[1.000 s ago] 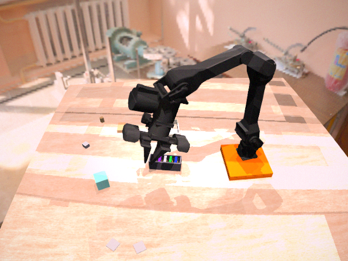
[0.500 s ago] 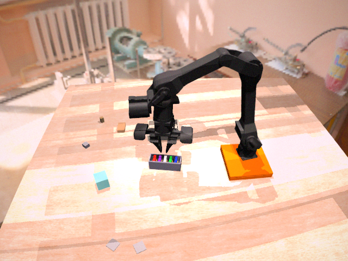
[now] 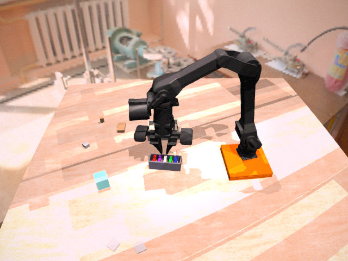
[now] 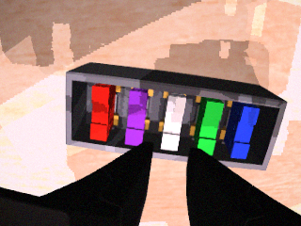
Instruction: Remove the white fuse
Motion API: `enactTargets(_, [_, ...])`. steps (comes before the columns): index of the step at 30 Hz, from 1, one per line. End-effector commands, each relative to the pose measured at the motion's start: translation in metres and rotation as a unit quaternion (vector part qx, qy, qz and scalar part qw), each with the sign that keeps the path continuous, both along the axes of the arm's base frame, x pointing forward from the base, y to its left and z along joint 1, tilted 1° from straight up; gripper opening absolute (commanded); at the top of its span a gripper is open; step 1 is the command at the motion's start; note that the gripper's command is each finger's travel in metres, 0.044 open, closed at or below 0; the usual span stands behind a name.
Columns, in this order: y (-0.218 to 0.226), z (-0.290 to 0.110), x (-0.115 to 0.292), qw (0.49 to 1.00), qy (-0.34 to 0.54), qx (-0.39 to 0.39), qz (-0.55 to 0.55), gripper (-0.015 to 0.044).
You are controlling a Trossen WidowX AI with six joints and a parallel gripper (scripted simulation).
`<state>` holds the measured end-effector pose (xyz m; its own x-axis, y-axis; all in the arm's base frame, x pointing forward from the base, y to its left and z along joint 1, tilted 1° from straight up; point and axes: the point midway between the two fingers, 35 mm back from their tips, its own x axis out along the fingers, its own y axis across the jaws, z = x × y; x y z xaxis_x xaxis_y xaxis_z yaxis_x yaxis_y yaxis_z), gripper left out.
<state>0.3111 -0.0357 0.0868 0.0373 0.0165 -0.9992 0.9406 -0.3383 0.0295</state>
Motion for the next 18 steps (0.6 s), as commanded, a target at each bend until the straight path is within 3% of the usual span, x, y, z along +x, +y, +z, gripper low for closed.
enactTargets(1, [0.0,-0.006,-0.001,1.0,0.003,-0.001,-0.002,0.0071])
enactTargets(18, [-0.001,-0.023,-0.001,1.0,0.004,-0.001,-0.002,0.0071])
